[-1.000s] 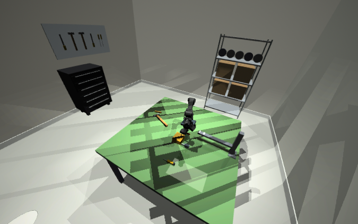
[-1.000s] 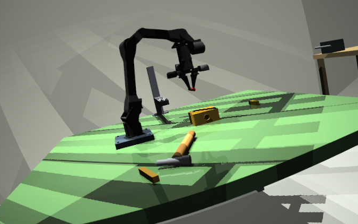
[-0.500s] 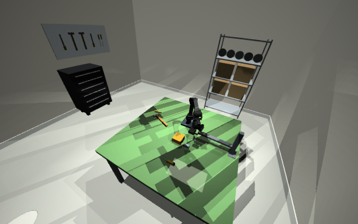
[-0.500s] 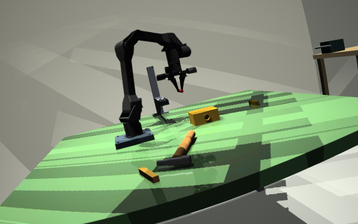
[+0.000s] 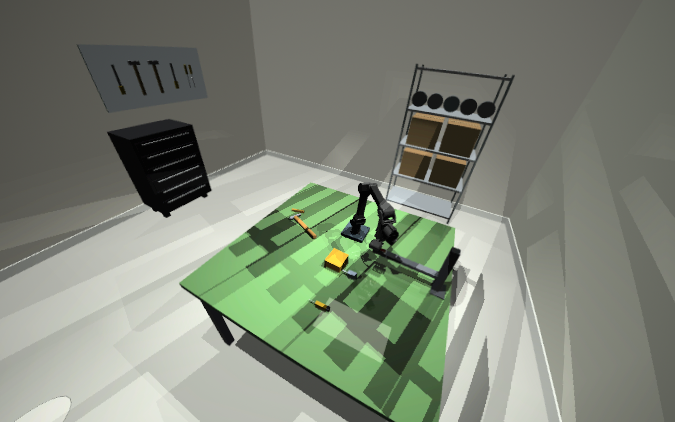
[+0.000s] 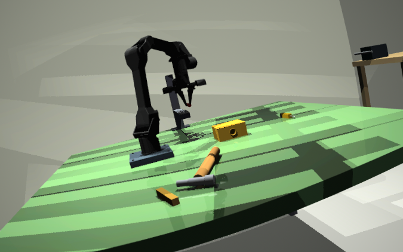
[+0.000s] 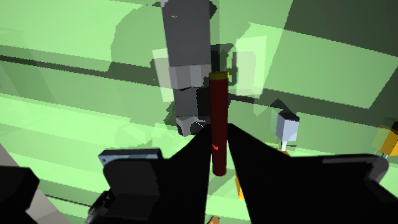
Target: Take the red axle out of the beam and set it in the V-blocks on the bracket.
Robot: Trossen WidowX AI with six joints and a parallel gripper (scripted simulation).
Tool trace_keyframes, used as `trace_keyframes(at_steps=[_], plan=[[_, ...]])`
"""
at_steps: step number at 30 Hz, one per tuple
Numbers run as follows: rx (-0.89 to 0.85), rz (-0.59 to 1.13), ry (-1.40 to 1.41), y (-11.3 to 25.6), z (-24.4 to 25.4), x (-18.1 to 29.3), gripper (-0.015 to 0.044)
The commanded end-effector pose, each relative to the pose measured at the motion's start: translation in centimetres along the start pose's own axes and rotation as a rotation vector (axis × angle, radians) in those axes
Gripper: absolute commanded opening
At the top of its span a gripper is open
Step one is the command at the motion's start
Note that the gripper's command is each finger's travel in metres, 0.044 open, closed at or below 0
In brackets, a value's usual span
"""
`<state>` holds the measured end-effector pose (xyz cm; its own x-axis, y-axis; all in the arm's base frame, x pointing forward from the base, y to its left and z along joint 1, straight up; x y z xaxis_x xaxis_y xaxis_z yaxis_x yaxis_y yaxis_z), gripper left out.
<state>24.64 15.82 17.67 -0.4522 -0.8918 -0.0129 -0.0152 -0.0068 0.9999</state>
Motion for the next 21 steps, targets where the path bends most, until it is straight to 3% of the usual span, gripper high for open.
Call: trace_keyframes(at_steps=[1,21], plan=[[0.006,-0.006,-0.006,0.1,1.6,-0.6,0.0],[0.006,-0.006,-0.009,-1.5,2.8,-1.0,0.0]])
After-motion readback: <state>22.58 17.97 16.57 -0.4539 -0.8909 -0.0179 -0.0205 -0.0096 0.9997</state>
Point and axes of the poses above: the point midway between the two fingers, 35 mm back from their tips, its own y axis back along the fingers, its own z axis across the jaws, x = y × z, the point moved 2 cm from there along y, back along the fingers, and after that the axes turned 13 degrees about -y, right-handed, at the moved point
